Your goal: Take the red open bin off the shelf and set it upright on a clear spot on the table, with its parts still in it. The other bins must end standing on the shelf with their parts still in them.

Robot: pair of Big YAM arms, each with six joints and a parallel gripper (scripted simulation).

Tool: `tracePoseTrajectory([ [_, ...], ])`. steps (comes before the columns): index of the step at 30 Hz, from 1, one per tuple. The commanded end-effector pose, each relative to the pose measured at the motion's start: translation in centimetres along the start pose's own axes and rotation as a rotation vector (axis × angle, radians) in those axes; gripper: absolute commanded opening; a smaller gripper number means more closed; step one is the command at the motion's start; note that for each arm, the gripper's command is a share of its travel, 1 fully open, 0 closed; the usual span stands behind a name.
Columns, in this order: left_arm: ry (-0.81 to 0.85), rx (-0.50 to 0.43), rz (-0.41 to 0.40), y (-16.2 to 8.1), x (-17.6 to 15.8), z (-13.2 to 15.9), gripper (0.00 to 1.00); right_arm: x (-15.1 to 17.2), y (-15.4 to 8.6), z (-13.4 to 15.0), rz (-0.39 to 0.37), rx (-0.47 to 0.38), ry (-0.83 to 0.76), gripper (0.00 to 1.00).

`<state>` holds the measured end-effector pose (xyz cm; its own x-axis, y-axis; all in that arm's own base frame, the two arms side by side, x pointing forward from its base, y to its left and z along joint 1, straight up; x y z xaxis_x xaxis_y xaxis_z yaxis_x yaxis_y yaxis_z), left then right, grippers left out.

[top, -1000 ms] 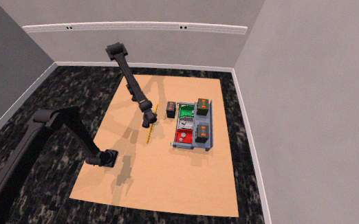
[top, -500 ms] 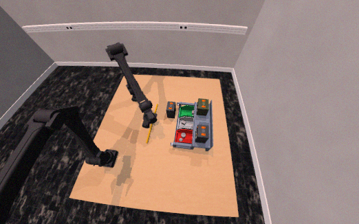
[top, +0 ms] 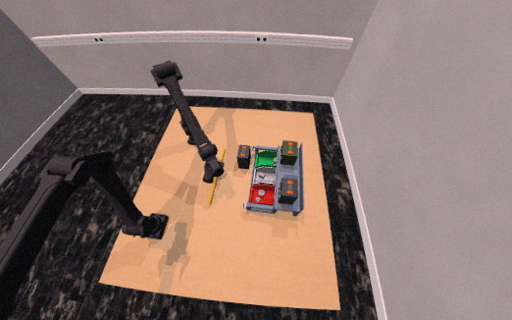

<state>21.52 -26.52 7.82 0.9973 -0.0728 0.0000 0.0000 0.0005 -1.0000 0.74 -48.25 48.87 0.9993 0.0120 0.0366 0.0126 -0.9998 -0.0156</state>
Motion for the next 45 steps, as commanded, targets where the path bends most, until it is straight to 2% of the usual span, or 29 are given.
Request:
tracePoseTrajectory([
  [1,-0.003,-0.027,-0.024,-0.85,0.75,-1.18,0.00,-0.46,-0.79,-1.19,0.006,-0.016,0.016,1.00],
  [20,-0.003,-0.032,-0.028,-1.04,0.98,-1.40,0.00,-0.46,-0.79,-1.19,0.006,-0.016,0.016,1.00],
  [21,-0.002,-0.029,-0.024,-0.74,0.91,-1.40,0.43,-0.46,-0.79,-1.19,0.006,-0.016,0.016,1.00],
  [45,-0.002,-0.036,-0.030,-1.03,1.19,-1.65,0.43,-0.46,-0.79,-1.19,0.006,-0.016,0.016,1.00],
])
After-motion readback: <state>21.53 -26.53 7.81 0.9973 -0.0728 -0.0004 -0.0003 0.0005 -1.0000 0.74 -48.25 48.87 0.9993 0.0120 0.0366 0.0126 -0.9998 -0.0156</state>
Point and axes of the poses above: on each arm, the point where the finger pads meet when closed, its own y axis out along the fingers, its own x axis across the jaws, z = x × y, the point moved 7 cm from there along -y, back along the fingers, and after that the axes turned 3 degrees about y, right-handed, at the moved point
